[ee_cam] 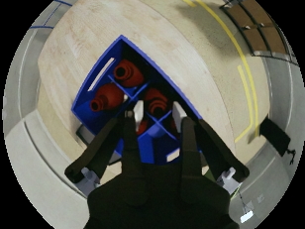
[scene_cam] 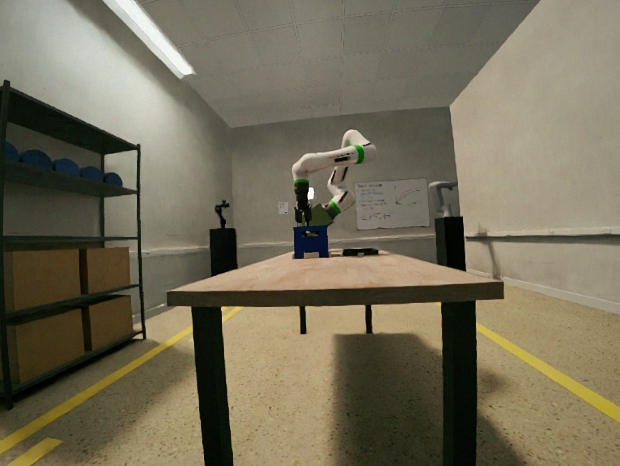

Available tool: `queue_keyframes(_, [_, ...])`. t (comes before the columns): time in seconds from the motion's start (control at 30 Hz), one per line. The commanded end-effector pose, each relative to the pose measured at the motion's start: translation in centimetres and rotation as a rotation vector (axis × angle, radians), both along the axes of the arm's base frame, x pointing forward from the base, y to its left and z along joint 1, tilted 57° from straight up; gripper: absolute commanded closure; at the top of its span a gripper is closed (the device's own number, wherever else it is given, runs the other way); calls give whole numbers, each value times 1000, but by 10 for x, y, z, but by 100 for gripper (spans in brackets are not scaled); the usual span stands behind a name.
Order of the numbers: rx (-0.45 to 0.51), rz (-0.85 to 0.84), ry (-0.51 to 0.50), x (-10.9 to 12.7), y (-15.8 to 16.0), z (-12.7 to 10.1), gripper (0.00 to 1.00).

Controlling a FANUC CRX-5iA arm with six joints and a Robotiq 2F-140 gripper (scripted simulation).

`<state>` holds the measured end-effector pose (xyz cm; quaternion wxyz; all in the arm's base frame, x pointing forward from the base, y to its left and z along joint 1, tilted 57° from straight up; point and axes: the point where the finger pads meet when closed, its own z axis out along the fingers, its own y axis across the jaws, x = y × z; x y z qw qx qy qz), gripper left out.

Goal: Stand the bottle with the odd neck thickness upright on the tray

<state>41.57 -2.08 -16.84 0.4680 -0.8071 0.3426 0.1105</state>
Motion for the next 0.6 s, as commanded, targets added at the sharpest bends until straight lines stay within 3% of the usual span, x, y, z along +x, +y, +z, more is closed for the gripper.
queue_keyframes(0.0, [-1, -1, -1, 0, -1, 0, 56])
queue_keyframes(0.57, [-1, -1, -1, 0, -3, 1, 56])
